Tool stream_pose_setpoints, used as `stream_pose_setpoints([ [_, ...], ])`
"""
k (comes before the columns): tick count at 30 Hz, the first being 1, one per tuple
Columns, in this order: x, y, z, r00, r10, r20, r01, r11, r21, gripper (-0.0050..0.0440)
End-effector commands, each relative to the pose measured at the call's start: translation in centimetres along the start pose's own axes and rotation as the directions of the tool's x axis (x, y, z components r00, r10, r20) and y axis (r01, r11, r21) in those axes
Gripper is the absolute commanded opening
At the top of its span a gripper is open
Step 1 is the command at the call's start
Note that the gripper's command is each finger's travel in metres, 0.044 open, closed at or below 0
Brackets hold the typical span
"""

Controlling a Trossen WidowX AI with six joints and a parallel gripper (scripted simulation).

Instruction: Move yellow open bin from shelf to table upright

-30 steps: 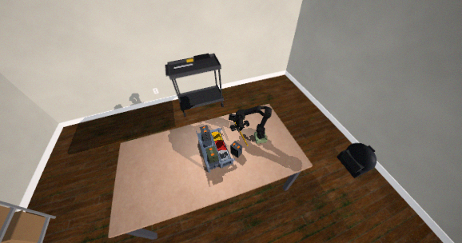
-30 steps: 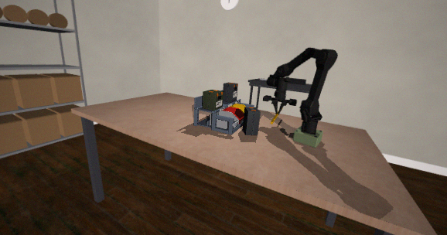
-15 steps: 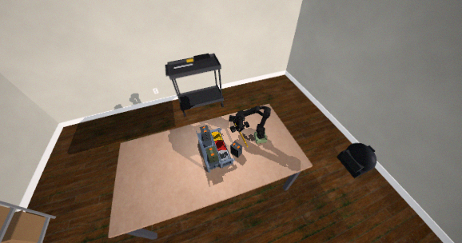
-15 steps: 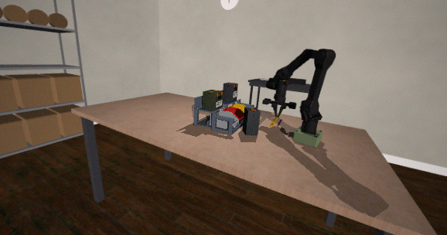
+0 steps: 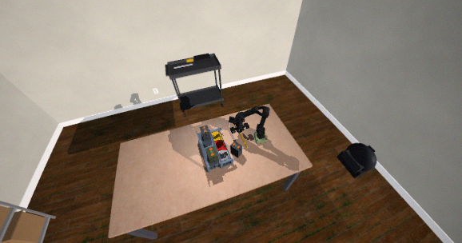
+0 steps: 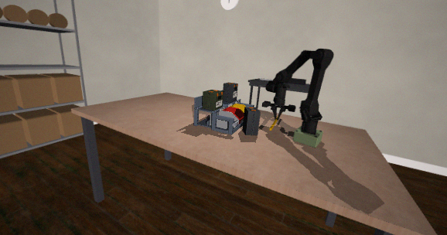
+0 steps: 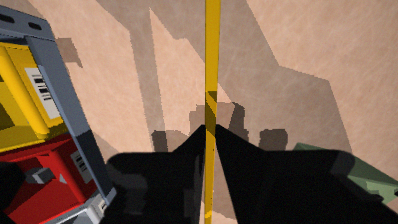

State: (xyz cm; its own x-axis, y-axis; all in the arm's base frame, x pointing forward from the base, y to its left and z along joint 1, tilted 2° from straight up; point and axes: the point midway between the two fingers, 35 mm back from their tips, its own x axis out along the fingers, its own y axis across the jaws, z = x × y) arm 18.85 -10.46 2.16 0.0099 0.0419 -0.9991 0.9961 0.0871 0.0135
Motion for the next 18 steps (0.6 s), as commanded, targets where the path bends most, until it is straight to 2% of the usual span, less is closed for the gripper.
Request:
stream_pose_setpoints([
  [1,0.1,0.4,0.3,1.0,0.015,0.013,-0.015,1.0,0.006,0.0],
  [9,0.1,0.4,0.3,1.0,0.015,0.013,-0.015,1.0,0.006,0.0],
  [14,2.0,0.5,0.3,1.0,0.015,0.013,-0.015,1.0,0.006,0.0],
  [18,2.0,0.5,0.3,1.0,0.015,0.013,-0.015,1.0,0.006,0.0],
])
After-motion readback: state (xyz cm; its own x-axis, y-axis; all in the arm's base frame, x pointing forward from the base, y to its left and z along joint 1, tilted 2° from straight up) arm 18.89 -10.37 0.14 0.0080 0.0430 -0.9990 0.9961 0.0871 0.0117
